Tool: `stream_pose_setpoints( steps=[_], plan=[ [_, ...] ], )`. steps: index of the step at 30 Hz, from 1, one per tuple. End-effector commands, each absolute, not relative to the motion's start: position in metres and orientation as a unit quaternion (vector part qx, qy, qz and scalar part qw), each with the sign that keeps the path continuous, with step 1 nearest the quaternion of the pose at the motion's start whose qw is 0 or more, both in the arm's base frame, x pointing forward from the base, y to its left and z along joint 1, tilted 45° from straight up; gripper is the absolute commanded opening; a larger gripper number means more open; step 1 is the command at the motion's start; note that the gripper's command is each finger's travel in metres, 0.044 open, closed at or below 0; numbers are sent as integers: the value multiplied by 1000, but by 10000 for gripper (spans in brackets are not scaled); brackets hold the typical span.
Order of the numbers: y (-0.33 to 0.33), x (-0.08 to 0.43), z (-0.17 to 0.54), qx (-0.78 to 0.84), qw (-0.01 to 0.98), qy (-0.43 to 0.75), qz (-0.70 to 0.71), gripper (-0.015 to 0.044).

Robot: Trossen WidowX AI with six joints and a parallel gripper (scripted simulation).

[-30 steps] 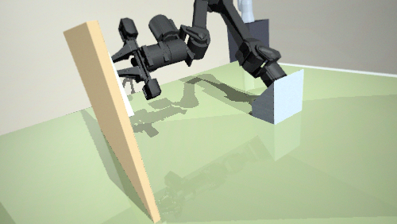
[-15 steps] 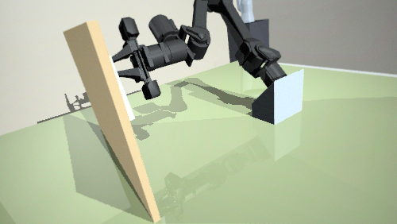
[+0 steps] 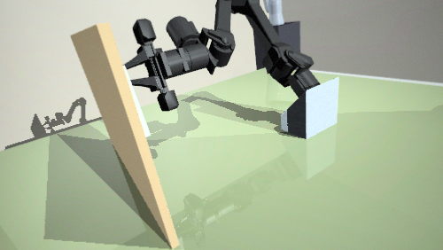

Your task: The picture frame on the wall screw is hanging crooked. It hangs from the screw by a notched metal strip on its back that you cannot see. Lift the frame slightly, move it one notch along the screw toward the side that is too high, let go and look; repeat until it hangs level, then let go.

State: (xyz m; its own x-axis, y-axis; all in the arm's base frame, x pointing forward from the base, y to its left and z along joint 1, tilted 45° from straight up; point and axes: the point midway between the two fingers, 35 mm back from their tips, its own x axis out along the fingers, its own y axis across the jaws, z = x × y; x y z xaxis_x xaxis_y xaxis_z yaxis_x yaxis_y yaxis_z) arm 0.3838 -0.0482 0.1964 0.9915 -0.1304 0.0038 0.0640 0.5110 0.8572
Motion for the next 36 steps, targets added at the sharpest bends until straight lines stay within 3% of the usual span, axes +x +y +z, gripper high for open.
stream_pose_setpoints(
  steps=[1,36],
  plan=[
    [-48,384,196,477,876,-34,-57,0],
    [-47,384,197,398,915,-30,-60,0]
  ],
)
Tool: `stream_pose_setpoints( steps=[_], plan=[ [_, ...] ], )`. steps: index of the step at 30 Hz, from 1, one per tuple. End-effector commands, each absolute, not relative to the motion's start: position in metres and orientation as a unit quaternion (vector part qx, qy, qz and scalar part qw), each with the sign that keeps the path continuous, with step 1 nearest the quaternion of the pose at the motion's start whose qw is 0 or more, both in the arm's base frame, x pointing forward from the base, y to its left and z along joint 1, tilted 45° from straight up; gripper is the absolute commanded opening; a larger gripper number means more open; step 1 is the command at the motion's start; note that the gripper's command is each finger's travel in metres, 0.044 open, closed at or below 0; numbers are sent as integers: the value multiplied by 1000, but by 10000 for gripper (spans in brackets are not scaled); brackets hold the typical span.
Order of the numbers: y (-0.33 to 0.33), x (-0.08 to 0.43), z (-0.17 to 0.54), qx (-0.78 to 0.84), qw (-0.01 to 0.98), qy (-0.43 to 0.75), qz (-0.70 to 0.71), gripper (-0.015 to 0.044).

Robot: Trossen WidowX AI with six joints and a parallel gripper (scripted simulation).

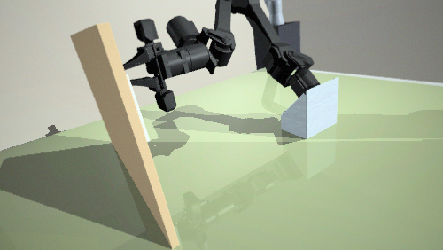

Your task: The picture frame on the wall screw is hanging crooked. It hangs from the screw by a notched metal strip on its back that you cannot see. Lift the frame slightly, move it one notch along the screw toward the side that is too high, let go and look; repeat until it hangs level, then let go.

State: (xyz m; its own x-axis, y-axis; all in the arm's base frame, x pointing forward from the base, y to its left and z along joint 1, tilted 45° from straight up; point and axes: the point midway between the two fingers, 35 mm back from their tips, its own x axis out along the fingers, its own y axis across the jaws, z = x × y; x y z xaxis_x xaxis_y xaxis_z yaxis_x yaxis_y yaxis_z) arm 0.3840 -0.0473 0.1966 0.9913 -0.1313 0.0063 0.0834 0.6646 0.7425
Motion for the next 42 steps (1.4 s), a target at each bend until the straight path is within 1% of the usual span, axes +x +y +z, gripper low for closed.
stream_pose_setpoints(
  steps=[1,9,19,24,30,36,42],
  plan=[
    [-47,384,197,393,917,-30,-60,0],
    [-47,384,197,374,925,-29,-61,0],
    [-47,384,197,384,921,-29,-59,260],
    [-47,379,198,393,917,-29,-59,260],
    [-44,331,203,480,875,-33,-54,260],
    [-40,288,192,562,825,-36,-48,260],
    [-39,289,196,555,829,-38,-50,260]
  ],
)
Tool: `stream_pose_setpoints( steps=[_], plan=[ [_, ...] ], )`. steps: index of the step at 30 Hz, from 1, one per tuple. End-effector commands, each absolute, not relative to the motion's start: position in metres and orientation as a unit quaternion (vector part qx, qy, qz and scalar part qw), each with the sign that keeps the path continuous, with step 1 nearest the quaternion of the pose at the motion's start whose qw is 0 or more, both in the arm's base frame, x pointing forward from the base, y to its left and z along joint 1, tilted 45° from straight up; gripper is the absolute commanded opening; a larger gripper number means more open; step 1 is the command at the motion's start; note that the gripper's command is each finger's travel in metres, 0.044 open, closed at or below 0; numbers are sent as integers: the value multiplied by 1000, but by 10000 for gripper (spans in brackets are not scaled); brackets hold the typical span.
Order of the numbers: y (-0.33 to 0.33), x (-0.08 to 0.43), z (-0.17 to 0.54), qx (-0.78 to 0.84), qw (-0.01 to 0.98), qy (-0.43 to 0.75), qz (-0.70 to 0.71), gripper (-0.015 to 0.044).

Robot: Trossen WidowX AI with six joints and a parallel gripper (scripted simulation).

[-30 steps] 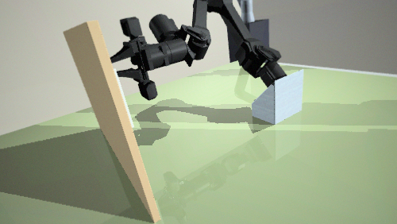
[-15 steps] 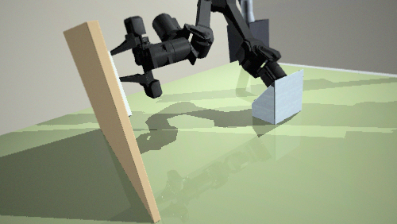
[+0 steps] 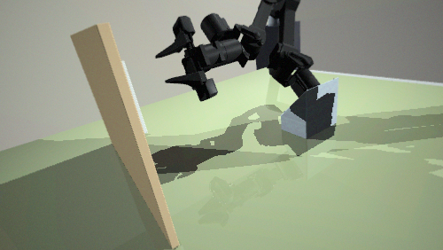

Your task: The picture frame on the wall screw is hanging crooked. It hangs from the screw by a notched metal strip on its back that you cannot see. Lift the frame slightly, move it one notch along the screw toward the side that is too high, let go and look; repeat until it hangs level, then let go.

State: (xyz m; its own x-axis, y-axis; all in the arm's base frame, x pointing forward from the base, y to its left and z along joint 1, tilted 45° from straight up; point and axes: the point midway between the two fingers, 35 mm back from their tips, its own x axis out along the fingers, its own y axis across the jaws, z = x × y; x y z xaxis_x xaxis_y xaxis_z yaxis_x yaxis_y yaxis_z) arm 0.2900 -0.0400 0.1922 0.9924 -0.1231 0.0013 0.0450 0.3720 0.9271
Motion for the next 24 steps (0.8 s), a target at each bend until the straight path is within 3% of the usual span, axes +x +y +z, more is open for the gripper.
stream_pose_setpoints(
  steps=[1,15,24],
  plan=[
    [-38,286,200,556,829,-38,-50,260],
    [-17,211,231,571,819,-34,-49,260],
    [-16,210,231,570,819,-34,-48,260]
  ],
)
